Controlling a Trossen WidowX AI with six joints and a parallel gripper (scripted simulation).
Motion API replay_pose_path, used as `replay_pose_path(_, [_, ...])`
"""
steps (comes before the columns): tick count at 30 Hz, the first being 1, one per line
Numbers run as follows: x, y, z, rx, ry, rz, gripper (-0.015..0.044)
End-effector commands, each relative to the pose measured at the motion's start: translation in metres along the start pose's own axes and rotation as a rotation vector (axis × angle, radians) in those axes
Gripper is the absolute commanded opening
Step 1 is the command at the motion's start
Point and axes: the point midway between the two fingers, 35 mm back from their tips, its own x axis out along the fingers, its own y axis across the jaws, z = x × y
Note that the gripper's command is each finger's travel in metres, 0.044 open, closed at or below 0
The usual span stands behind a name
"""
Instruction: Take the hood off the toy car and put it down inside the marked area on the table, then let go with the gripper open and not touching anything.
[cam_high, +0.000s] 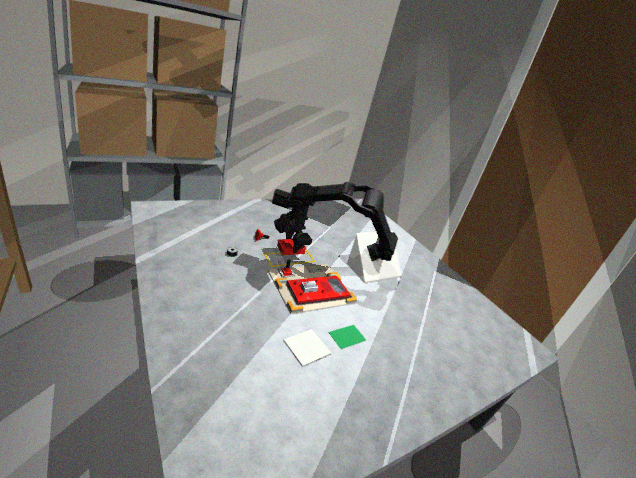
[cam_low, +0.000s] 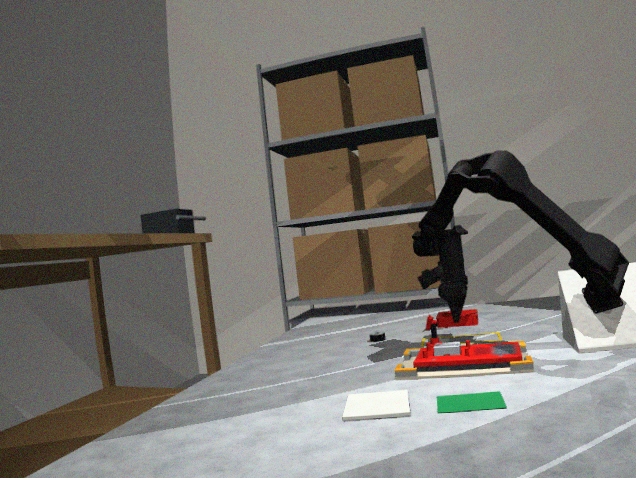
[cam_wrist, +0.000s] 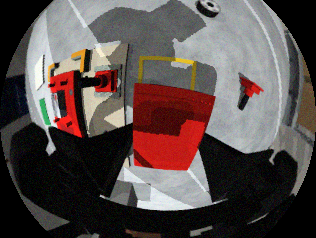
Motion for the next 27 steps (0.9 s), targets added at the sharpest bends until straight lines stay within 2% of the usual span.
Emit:
replay_pose_path(1, [0.005, 0.002, -0.002, 0.006, 0.003, 0.007, 0.0])
replay_pose_path(27, [0.02, 0.003, -0.004, 0.006, 0.003, 0.009, 0.0])
